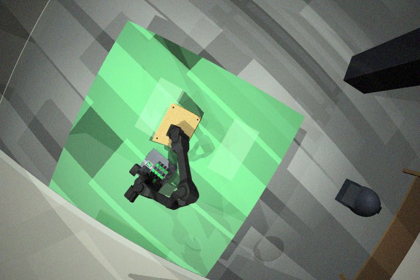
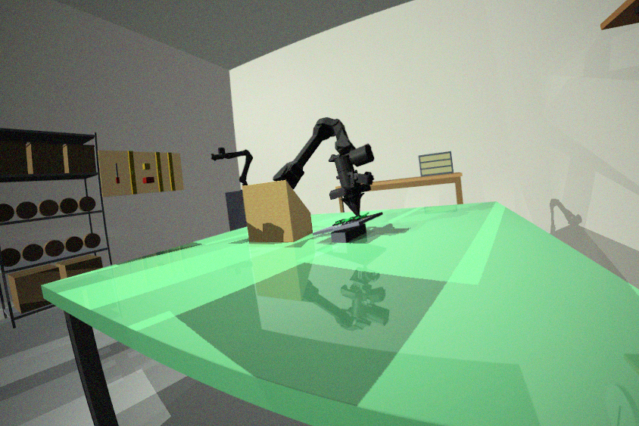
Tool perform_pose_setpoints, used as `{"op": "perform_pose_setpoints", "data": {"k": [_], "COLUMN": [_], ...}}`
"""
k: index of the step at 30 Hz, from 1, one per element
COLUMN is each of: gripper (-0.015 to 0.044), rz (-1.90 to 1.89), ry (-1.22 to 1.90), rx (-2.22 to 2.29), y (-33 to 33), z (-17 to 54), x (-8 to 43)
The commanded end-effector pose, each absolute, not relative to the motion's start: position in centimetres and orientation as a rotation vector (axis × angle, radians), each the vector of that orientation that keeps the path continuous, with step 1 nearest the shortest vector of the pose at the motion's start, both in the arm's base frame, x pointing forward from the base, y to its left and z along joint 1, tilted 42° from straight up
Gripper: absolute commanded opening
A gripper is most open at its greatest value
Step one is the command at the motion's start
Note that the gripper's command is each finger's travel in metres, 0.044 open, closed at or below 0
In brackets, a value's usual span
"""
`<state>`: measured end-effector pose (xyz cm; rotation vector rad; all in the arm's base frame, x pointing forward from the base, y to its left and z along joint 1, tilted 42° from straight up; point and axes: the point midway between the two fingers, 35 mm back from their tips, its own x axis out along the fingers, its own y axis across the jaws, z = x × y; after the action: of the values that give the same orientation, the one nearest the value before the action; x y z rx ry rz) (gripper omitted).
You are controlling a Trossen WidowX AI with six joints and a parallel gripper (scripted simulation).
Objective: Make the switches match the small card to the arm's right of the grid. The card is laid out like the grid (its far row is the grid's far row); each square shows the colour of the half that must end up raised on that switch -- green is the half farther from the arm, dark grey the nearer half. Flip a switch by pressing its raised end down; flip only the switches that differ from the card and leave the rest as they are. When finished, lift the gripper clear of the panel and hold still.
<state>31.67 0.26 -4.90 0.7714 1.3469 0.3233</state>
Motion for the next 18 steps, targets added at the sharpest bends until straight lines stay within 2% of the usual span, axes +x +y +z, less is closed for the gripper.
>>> {"op": "perform_pose_setpoints", "data": {"k": [1,18], "gripper": [0.0000,0.0000], "rz": [0.322,0.322], "ry": [1.348,1.348], "rx": [0.776,0.776], "y": [0.33,0.47], "z": [-4.98,-5.15], "x": [31.65,31.71]}}
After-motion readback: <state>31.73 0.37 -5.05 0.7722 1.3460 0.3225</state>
